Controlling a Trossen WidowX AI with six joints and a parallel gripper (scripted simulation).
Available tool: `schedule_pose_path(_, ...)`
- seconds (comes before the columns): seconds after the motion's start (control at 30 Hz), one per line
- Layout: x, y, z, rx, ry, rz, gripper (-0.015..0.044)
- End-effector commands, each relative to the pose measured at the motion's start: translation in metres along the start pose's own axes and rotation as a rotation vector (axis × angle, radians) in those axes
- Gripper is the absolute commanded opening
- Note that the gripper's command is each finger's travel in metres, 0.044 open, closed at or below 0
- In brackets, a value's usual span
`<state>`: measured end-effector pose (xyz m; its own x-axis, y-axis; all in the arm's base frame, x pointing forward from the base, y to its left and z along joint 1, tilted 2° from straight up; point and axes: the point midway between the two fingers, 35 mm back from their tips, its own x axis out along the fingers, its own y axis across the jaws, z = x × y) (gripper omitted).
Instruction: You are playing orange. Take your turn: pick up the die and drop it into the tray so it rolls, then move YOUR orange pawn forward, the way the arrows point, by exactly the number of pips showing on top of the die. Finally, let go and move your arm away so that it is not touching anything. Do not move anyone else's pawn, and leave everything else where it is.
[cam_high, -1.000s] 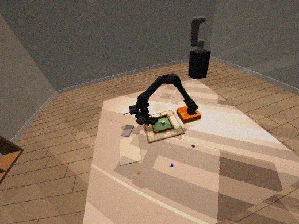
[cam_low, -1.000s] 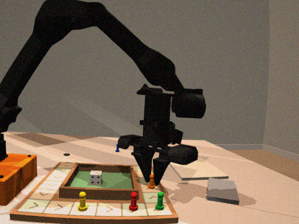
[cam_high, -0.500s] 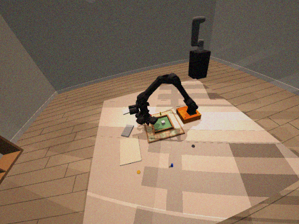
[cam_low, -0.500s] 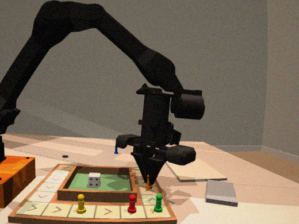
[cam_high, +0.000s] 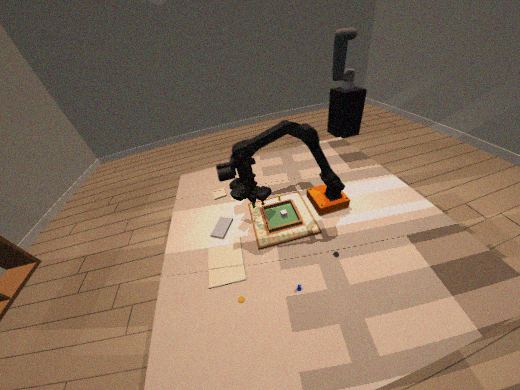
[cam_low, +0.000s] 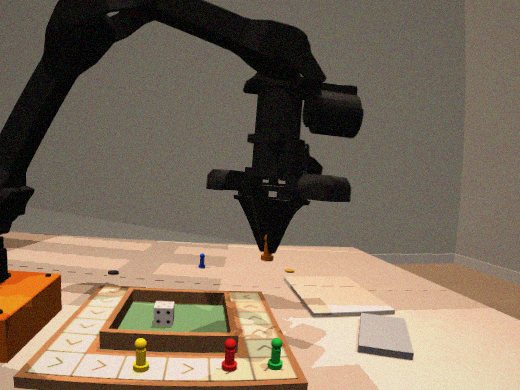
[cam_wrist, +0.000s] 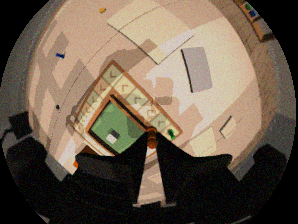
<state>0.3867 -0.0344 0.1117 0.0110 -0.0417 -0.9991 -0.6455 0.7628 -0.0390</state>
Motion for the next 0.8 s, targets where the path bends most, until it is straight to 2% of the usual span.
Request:
schedule_pose_path(0.0,-0.025,0.002,-0.003,-0.002,-0.012,-0.008,0.0000)
schedule_pose_path(0.2,-0.025,0.005,-0.001,-0.002,-0.012,-0.008,0.0000)
schedule_pose_path(0.77,0.013,0.084,0.027,-0.002,-0.015,-0.001,0.0000)
